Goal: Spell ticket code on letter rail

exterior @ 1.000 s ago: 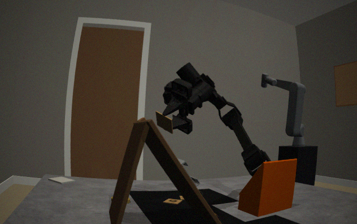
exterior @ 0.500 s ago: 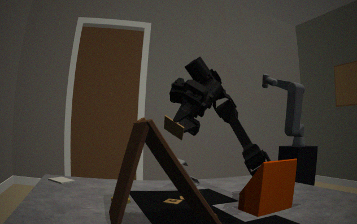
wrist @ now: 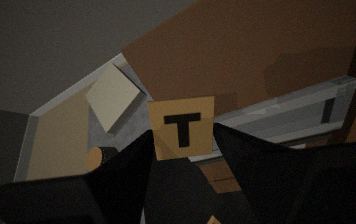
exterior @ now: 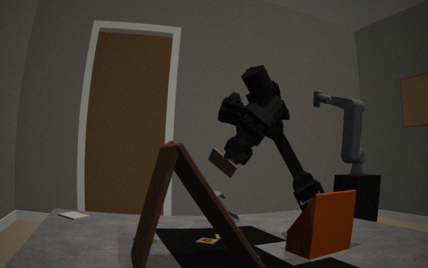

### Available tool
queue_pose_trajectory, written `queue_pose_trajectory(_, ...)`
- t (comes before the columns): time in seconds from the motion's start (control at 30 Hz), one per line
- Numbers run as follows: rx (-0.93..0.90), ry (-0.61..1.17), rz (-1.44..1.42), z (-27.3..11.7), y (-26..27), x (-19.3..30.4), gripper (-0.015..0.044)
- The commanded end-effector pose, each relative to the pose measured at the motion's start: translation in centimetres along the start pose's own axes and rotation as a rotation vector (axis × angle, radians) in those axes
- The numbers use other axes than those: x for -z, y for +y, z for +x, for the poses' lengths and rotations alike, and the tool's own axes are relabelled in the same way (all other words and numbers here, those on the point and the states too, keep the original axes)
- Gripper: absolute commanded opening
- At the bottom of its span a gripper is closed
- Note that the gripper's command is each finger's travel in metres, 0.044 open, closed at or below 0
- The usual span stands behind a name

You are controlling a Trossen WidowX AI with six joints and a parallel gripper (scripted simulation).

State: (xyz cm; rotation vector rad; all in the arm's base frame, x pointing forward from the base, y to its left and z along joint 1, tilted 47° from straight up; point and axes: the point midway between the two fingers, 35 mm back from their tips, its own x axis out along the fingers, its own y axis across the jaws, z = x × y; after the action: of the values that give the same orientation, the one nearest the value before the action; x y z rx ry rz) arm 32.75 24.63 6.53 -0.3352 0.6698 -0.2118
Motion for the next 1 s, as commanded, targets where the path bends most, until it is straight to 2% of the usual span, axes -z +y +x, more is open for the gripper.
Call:
queue_pose_trajectory(0.0, 0.025, -0.014, -0.049, 0.6, 1.3, 1.1, 0.0)
queue_pose_trajectory(0.97, 0.183, -0.186, -0.361, 3.5, 9.1, 11.3, 0.0)
